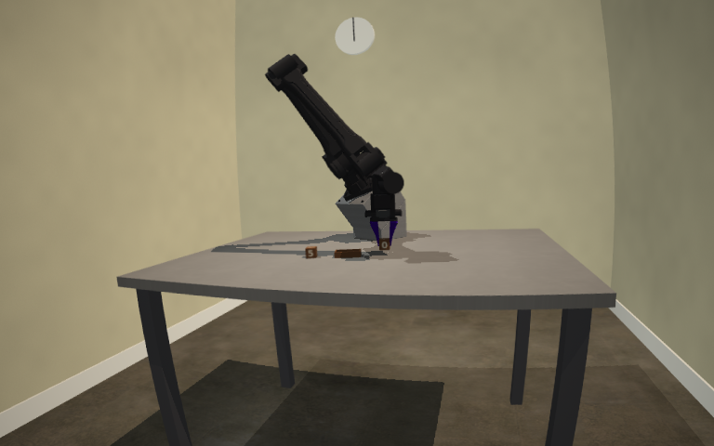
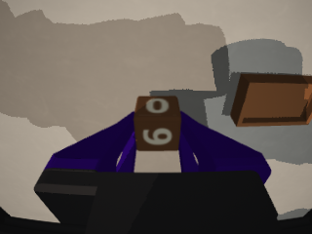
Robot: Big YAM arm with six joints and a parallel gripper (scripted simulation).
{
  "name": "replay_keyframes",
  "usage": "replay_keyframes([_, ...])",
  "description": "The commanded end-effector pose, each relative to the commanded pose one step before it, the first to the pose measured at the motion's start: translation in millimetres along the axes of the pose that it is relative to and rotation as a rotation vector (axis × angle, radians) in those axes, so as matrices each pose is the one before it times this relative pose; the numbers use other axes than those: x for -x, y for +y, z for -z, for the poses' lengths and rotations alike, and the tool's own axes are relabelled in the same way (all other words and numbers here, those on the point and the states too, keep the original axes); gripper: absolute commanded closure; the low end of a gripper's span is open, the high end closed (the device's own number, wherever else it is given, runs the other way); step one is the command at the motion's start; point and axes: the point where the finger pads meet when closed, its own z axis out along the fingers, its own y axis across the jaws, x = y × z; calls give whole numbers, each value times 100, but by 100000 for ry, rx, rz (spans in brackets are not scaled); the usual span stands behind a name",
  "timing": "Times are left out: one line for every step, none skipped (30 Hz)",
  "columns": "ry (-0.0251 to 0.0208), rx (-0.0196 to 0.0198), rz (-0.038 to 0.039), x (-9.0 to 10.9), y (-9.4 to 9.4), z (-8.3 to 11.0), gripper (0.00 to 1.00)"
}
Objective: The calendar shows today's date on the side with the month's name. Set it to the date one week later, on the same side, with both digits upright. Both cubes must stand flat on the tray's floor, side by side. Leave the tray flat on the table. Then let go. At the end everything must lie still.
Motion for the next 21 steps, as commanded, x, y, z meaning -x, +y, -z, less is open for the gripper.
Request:
replay_keyframes([-1111, 473, 2422, 89, 44, -805, 74])
replay_keyframes([-6, -48, 5, -6, -9, -218, 74])
replay_keyframes([-2, -29, 4, -4, -5, -174, 74])
replay_keyframes([-1, -22, 3, -4, -4, -133, 74])
replay_keyframes([-3, -25, 2, -2, -5, -95, 74])
replay_keyframes([-500, 407, 826, 21, 317, 120, 74])
replay_keyframes([-500, 383, 619, 49, 258, 141, 74])
replay_keyframes([-1383, 360, -939, 472, -124, 354, 74])
replay_keyframes([-498, 1, -366, 172, -75, 120, 74])
replay_keyframes([306, -88, 228, -83, -19, -4, 74])
replay_keyframes([584, -148, 427, -157, -32, -11, 74])
replay_keyframes([155, -39, 113, -41, -10, 0, 74])
replay_keyframes([-1, 0, 0, 0, 0, 0, 74])
replay_keyframes([0, 0, 0, 0, 0, 0, 74])
replay_keyframes([0, 0, 0, 0, 0, 0, 74])
replay_keyframes([2, 0, -79, -1, 0, 0, 74])
replay_keyframes([0, 0, -179, 0, 0, 0, 74])
replay_keyframes([0, 0, -37, 0, 0, 0, 74])
replay_keyframes([1, 0, 1, 0, 0, 0, 74])
replay_keyframes([-1, 0, -1, 0, 0, 0, 74])
replay_keyframes([0, 0, 0, 0, 0, 0, 74])
